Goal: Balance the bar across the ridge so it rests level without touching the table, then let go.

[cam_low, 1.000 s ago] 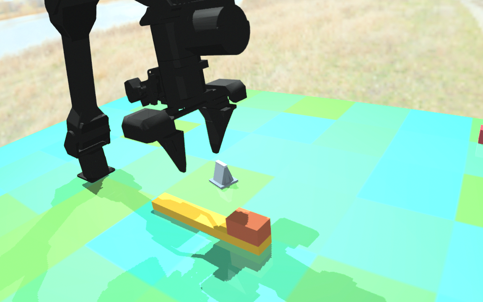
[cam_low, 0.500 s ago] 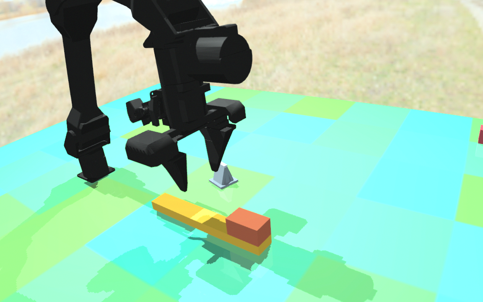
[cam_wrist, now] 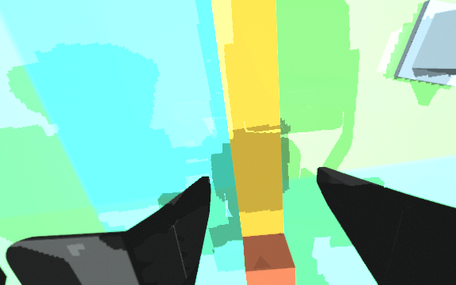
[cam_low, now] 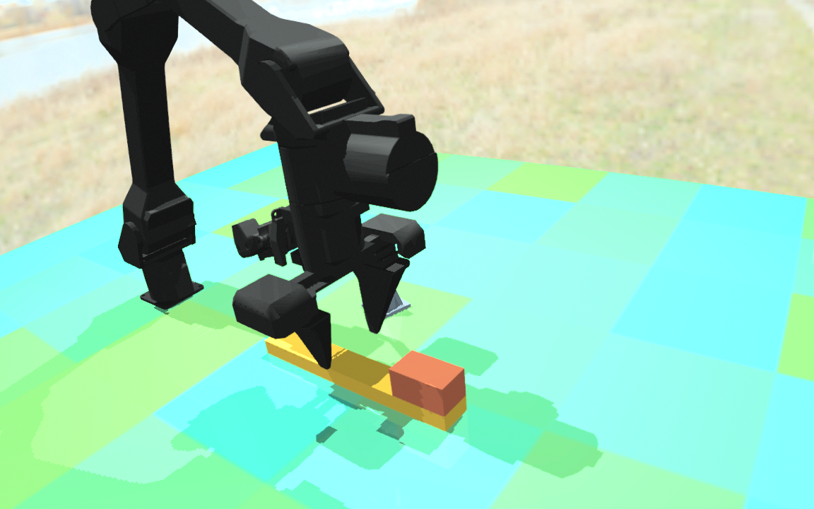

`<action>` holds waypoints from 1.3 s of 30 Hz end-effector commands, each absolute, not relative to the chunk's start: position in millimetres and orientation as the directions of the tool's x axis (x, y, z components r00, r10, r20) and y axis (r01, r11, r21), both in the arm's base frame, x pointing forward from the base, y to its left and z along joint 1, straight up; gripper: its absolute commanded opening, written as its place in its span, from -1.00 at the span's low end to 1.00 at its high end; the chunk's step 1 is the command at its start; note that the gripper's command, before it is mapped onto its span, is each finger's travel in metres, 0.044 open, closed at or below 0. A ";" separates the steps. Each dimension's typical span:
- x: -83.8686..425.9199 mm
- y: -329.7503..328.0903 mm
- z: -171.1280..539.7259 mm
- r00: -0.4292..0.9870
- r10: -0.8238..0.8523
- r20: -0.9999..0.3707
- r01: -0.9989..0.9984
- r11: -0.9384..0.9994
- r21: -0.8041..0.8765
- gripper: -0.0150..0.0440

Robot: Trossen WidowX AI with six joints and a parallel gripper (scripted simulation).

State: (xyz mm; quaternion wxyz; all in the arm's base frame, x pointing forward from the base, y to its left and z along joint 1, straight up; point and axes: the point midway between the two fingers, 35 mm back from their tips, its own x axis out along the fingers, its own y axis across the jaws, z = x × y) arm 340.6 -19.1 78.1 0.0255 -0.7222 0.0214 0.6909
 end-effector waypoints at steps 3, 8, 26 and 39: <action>339.5 -19.8 67.5 0.036 0.002 -0.999 -0.060 -0.998 -0.004 0.58; 339.7 -19.8 59.3 0.036 0.002 -0.999 -0.060 -0.998 -0.004 0.58; 339.7 -19.8 50.3 0.036 0.002 -0.999 -0.060 -0.998 -0.004 0.58; 339.9 -19.1 52.1 0.040 0.004 -0.999 -0.064 -0.998 -0.007 0.04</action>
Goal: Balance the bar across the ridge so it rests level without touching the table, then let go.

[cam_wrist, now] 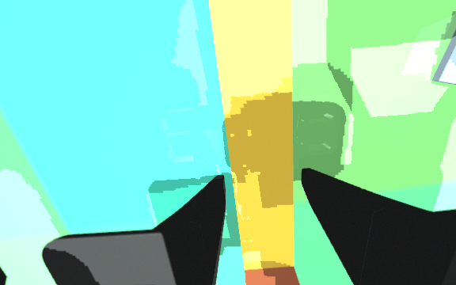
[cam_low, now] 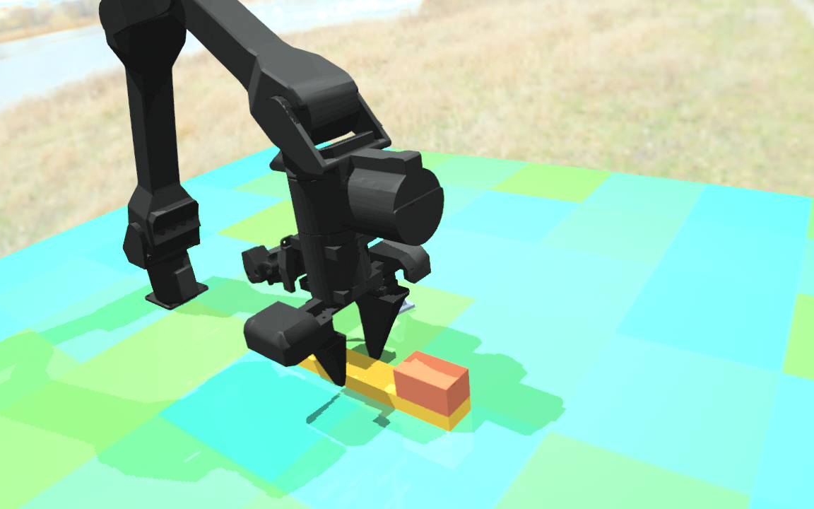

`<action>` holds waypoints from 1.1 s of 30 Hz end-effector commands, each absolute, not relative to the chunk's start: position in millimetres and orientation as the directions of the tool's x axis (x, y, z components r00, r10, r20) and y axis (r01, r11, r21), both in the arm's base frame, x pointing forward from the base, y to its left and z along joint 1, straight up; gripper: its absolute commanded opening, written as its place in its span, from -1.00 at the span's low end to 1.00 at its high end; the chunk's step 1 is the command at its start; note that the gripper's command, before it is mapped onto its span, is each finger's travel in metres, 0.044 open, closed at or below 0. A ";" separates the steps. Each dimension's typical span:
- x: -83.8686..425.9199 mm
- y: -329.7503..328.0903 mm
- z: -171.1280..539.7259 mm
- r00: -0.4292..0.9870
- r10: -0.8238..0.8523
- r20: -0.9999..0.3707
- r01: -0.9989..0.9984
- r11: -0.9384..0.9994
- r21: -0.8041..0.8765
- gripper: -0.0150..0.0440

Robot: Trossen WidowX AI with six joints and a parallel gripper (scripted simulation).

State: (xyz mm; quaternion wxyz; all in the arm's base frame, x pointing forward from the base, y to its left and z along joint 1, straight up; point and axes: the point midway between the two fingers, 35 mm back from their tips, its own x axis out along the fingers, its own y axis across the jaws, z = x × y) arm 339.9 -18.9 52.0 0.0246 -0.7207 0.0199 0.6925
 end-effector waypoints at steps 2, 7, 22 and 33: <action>339.9 -19.1 52.1 0.040 0.004 -0.999 -0.064 -0.998 -0.007 0.00; 339.9 -19.1 52.1 0.040 0.004 -0.999 -0.064 -0.998 -0.007 -0.12; 342.1 -19.5 85.9 0.041 0.004 -0.999 -0.063 -0.998 -0.007 -0.49; 340.8 -19.6 114.0 0.041 0.004 -0.999 -0.062 -0.998 -0.006 -0.49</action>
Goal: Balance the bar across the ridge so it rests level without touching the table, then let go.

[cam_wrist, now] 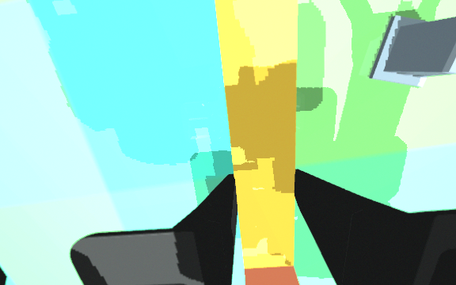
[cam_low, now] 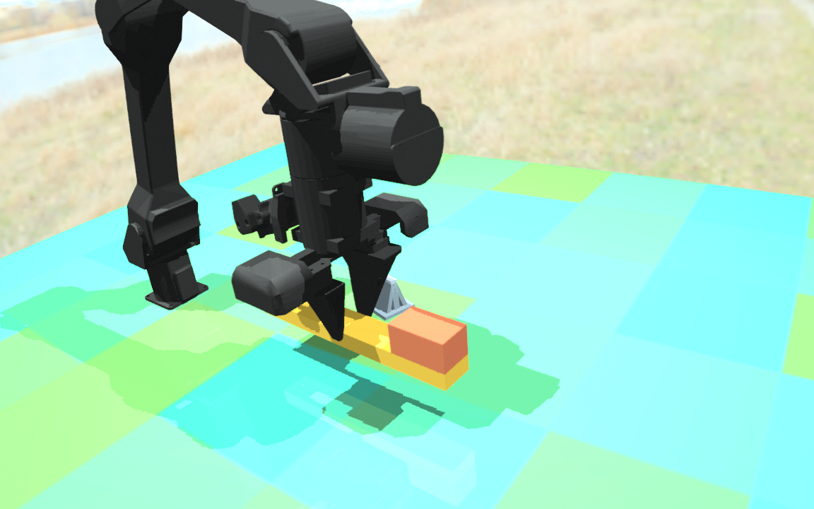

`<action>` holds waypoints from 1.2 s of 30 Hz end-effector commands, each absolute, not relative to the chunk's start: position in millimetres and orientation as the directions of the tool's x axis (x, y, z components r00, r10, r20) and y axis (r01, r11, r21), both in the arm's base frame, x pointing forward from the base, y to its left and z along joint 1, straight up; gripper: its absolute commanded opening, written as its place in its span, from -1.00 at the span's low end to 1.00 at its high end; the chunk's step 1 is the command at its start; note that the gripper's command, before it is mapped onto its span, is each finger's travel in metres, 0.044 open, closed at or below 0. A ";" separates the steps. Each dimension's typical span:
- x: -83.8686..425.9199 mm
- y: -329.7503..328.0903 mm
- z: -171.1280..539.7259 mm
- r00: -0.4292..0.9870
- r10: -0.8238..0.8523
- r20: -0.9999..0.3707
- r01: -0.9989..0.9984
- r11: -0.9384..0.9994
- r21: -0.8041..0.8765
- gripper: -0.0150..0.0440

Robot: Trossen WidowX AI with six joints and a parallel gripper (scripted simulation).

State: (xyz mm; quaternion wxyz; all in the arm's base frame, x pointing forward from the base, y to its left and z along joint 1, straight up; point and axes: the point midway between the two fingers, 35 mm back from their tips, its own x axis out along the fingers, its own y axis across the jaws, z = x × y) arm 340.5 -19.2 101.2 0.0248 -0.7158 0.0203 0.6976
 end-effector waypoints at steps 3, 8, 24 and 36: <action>339.9 -19.7 121.7 0.041 0.004 -0.999 -0.061 -0.998 -0.006 -0.49; 338.0 -19.6 134.5 0.040 0.004 -0.999 -0.061 -0.998 -0.006 -0.49; 332.2 -6.4 141.4 0.039 0.005 -0.999 -0.459 -0.888 -0.022 -0.49; 327.0 9.2 141.8 0.038 0.006 -0.999 -0.815 -0.578 -0.034 -0.49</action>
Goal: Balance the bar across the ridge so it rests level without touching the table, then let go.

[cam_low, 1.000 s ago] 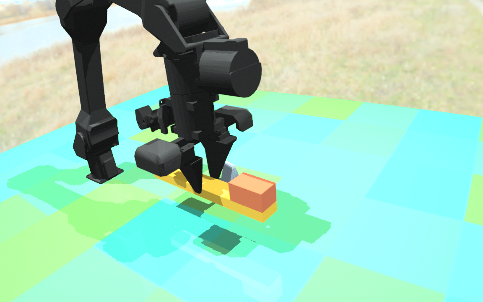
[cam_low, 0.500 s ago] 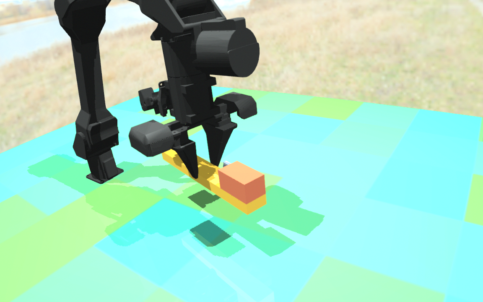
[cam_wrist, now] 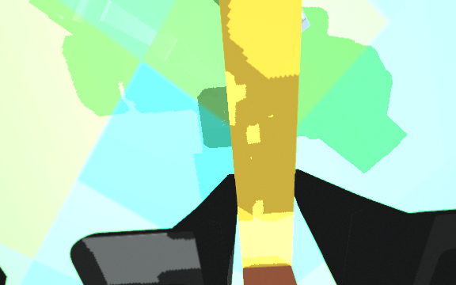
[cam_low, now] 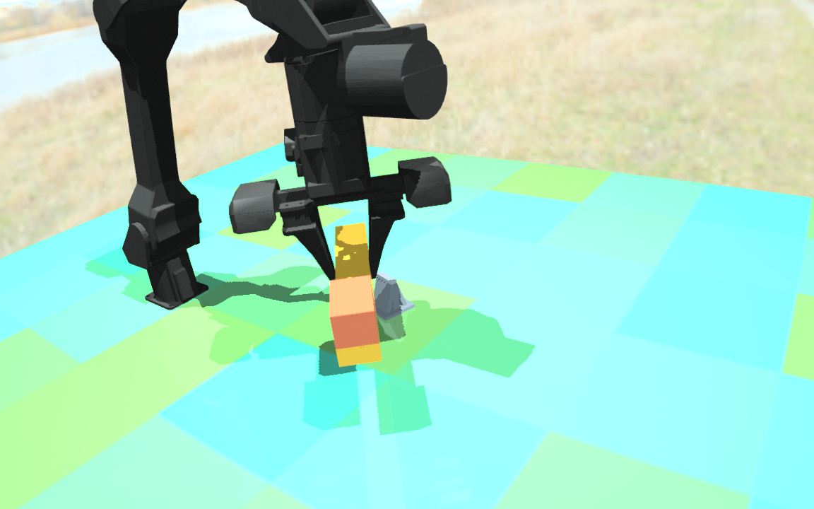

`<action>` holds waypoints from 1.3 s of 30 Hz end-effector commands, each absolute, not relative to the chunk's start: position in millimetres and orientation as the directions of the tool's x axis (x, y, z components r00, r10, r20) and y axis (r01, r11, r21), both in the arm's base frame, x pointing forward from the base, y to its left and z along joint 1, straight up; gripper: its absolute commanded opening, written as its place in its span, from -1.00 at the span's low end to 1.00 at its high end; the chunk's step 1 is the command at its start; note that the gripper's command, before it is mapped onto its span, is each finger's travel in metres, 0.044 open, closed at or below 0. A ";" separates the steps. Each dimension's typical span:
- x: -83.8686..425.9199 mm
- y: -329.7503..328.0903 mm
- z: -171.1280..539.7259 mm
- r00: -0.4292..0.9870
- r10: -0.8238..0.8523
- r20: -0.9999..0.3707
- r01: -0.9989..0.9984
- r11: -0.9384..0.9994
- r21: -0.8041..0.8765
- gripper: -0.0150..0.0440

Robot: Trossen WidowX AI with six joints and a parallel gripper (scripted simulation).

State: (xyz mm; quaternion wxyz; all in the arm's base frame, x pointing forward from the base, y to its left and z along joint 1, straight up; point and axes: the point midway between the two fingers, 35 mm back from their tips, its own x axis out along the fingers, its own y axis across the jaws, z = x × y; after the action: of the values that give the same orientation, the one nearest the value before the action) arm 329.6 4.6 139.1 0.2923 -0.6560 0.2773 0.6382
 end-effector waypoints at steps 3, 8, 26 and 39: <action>325.9 13.1 141.9 0.038 0.006 -0.999 -0.878 -0.477 -0.036 -0.49; 324.0 19.8 142.0 0.037 0.007 -0.999 -0.955 -0.294 -0.037 -0.49; 318.7 43.0 142.4 0.036 0.008 -0.999 -0.914 0.404 -0.029 -0.49; 316.7 58.2 142.7 0.035 0.009 -0.999 -0.595 0.803 -0.013 -0.49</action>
State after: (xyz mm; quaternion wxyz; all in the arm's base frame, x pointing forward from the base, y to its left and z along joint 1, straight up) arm 317.6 54.4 141.6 0.6688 -0.2635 0.6435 0.2630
